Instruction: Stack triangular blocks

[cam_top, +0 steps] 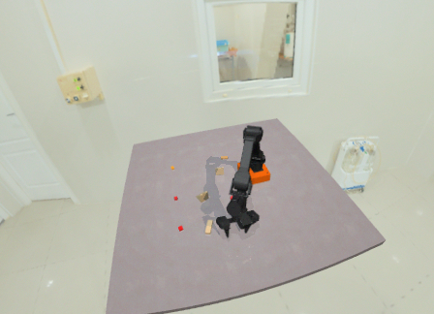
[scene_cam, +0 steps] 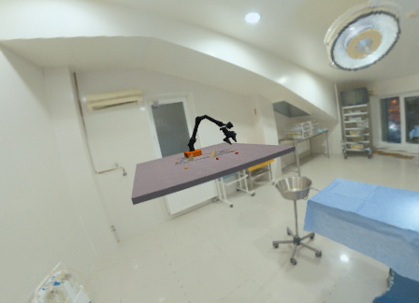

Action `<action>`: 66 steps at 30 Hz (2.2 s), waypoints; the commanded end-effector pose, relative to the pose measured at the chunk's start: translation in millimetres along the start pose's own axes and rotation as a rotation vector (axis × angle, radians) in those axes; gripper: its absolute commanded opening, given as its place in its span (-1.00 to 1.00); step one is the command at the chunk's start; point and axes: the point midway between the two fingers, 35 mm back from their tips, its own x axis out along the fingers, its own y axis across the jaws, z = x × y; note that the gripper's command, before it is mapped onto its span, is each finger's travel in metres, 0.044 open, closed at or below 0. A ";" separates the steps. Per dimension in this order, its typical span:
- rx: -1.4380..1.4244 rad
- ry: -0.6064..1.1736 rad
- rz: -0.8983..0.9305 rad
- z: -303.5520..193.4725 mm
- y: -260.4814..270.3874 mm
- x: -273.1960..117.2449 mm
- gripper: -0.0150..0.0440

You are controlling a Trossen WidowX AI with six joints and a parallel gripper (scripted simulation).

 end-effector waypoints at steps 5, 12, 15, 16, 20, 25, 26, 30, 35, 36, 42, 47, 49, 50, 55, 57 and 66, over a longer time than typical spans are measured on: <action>-0.127 0.368 0.023 -112.4 -45.6 -35.2 1.00; -0.261 0.680 0.200 -213.6 -60.6 -93.5 1.00; -0.290 0.734 0.253 -232.1 -60.8 -107.6 1.00; -0.290 0.734 0.253 -232.1 -60.8 -107.6 1.00; -0.290 0.734 0.253 -232.1 -60.8 -107.6 1.00; -0.290 0.734 0.253 -236.0 -61.0 -103.4 1.00; -0.290 0.734 0.253 -237.2 -61.0 -102.2 1.00; -0.290 0.734 0.253 -241.8 -61.1 -97.5 1.00; -0.290 0.734 0.253 -247.6 -61.0 -91.6 1.00; -0.290 0.734 0.253 -248.7 -60.9 -90.5 1.00; -0.290 0.734 0.253 -255.8 -60.6 -83.6 1.00; -0.290 0.734 0.253 -261.9 -60.0 -77.9 1.00; -0.290 0.735 0.253 -264.3 -59.8 -75.7 1.00; -0.290 0.735 0.253 -265.6 -59.6 -74.6 1.00; -0.290 0.735 0.253 -271.7 -58.8 -69.1 1.00; -0.290 0.735 0.253 -274.2 -58.4 -67.0 1.00; -0.289 0.735 0.252 -285.0 -56.4 -57.8 1.00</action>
